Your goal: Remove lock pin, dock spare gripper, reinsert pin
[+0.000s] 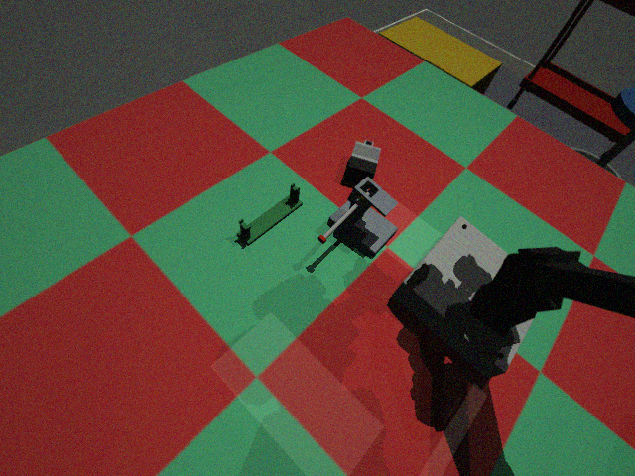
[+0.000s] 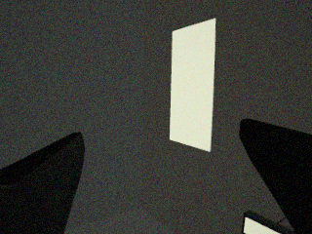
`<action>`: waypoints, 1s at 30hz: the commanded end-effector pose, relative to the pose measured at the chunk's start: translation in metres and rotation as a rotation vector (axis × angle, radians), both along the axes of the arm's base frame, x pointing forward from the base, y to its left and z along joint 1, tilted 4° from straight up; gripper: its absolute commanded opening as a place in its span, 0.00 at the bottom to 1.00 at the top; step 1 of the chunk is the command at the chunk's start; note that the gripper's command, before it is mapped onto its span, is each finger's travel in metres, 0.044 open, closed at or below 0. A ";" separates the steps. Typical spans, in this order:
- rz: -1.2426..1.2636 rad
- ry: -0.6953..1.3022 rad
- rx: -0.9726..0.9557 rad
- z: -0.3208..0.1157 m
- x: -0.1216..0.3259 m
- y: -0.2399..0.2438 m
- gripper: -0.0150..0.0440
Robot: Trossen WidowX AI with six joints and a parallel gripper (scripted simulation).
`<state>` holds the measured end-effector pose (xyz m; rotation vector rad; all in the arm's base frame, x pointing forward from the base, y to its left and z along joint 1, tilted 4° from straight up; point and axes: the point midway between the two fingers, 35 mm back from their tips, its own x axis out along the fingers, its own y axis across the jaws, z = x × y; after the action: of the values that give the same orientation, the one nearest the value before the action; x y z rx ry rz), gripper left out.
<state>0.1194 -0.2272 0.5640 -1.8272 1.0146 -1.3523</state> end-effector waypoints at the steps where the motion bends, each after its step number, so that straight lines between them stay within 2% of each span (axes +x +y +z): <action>1: 0.007 0.003 0.006 -0.001 0.002 -0.001 0.89; 4: 0.107 0.053 0.087 -0.022 0.036 -0.008 0.76; 11: 0.388 0.212 0.349 -0.094 0.131 -0.004 0.76; 18: 0.620 0.394 0.633 -0.177 0.204 0.036 0.76; 24: 0.762 0.573 0.888 -0.249 0.240 0.091 0.76; 30: 0.831 0.778 1.145 -0.316 0.248 0.155 0.76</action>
<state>0.3651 -0.1029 0.2751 -1.5267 0.8542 0.3109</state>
